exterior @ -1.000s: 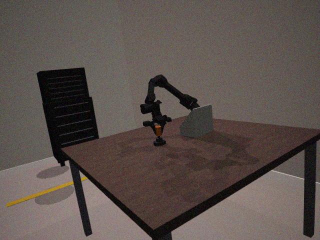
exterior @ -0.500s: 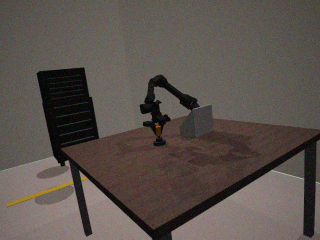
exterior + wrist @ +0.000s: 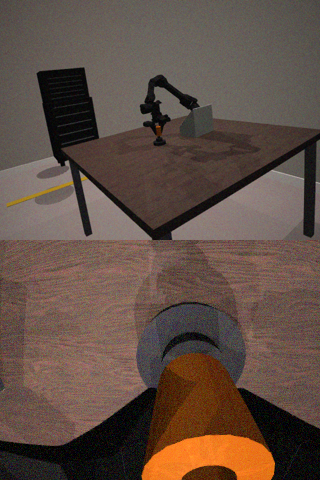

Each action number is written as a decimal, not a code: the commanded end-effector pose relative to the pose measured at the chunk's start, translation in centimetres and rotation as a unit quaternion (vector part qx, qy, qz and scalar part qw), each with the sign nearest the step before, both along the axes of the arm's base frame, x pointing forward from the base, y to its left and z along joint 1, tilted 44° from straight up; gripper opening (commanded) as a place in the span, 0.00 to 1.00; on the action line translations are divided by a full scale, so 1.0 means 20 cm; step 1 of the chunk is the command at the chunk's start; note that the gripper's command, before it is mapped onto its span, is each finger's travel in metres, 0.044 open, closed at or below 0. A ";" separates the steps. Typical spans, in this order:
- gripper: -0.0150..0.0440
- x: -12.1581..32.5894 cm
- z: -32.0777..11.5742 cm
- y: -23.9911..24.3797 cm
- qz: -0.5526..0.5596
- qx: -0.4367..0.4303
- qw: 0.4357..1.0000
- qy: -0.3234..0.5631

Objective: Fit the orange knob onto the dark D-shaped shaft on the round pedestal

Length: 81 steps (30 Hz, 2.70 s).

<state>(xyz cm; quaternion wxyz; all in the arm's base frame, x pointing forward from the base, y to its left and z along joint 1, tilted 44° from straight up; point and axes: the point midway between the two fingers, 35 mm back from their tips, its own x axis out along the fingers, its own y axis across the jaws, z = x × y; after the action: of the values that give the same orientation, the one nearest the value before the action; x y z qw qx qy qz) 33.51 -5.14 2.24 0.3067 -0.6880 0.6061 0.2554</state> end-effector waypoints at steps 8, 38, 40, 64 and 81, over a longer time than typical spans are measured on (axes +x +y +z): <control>0.25 0.01 0.01 0.01 0.001 -0.001 1.000 0.000; 0.25 0.01 0.00 0.00 0.077 -0.015 0.994 0.071; 0.25 0.01 0.00 0.00 0.077 -0.015 0.994 0.071; 0.25 0.01 0.00 0.00 0.077 -0.015 0.994 0.071; 0.25 0.01 0.01 0.00 0.095 -0.018 0.991 0.088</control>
<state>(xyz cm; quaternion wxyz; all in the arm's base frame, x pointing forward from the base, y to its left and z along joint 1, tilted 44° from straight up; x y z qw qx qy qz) 33.67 -5.00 2.44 0.2165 -0.7215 0.5689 0.3299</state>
